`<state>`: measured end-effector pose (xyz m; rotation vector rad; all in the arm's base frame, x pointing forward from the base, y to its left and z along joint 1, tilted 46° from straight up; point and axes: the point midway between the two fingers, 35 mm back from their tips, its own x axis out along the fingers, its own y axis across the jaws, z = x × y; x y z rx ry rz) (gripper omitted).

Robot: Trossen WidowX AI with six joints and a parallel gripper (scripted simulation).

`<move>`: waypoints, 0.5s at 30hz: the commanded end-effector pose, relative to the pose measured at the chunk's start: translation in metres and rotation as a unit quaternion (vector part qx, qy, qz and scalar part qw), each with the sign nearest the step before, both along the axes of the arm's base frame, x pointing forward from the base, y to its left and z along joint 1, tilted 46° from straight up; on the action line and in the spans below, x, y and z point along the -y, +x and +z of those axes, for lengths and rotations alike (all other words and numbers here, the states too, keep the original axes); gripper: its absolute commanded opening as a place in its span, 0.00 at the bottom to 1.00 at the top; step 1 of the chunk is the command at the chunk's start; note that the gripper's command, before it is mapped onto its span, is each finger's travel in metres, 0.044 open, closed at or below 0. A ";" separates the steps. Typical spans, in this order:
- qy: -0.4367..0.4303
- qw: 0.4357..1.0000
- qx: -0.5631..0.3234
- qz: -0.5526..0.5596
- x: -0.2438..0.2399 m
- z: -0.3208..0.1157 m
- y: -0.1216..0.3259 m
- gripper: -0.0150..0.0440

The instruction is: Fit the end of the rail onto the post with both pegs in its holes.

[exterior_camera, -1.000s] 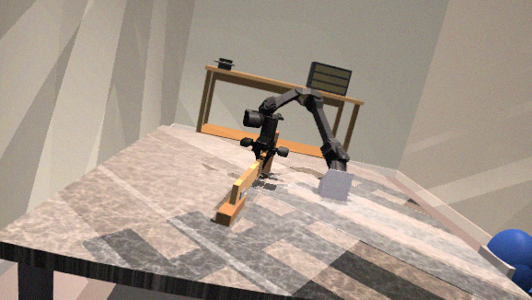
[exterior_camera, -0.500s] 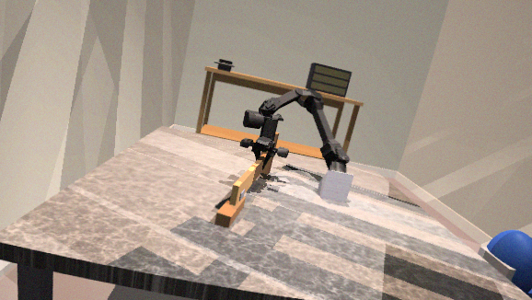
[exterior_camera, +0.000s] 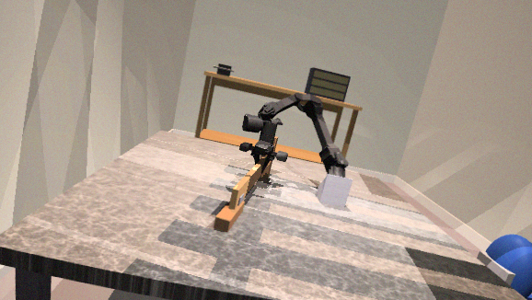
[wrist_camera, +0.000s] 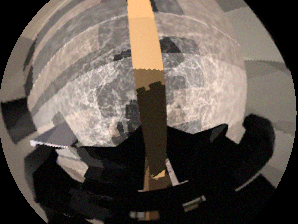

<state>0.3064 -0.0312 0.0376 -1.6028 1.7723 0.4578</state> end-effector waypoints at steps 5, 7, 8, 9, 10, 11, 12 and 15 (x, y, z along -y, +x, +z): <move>0.000 1.000 0.002 0.002 0.002 0.004 -0.001 0.25; 0.000 1.000 0.002 0.002 0.003 0.004 -0.001 0.25; 0.000 1.000 0.002 0.002 0.003 0.005 -0.001 0.25; 0.000 1.000 0.002 0.002 0.003 0.005 -0.001 0.25; 0.000 1.000 0.002 0.002 0.004 0.005 -0.001 0.25; 0.000 1.000 0.002 0.002 0.004 0.005 -0.001 0.25; 0.000 1.000 0.002 0.002 0.004 0.005 -0.001 0.25; 0.000 1.000 0.002 0.002 0.005 0.006 -0.002 0.25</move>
